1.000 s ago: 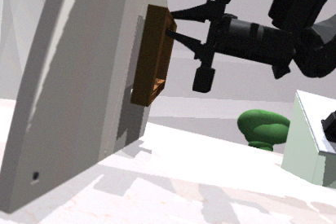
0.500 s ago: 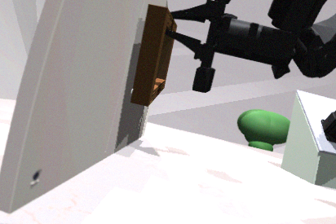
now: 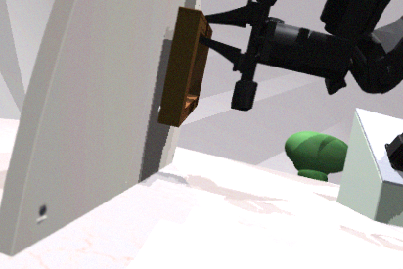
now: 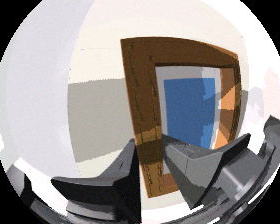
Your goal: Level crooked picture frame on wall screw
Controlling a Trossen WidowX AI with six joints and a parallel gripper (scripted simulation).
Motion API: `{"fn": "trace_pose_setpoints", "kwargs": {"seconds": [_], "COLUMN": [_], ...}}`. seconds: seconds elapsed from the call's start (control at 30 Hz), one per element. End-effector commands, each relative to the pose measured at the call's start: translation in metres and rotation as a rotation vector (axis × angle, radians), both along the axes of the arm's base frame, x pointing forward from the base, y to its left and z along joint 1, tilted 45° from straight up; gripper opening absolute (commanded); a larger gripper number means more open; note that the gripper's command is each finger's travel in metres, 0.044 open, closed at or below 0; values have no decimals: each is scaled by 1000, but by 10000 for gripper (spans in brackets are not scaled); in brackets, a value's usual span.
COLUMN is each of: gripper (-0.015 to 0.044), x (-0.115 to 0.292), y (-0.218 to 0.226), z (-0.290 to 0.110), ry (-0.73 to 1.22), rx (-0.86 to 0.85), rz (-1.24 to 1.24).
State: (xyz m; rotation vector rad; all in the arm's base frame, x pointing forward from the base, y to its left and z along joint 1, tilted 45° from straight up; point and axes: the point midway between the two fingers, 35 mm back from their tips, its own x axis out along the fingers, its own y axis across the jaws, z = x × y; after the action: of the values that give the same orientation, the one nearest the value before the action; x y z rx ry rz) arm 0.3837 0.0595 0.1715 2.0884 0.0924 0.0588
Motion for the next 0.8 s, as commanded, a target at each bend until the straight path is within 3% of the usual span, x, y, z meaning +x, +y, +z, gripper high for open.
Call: {"fn": "trace_pose_setpoints", "kwargs": {"seconds": [0.0, 0.77], "gripper": [0, 0], "x": [0, 0], "y": [-1, 1], "z": [1, -4], "ry": [-4, -4], "rx": [4, 4], "rz": [-1, -1]}}
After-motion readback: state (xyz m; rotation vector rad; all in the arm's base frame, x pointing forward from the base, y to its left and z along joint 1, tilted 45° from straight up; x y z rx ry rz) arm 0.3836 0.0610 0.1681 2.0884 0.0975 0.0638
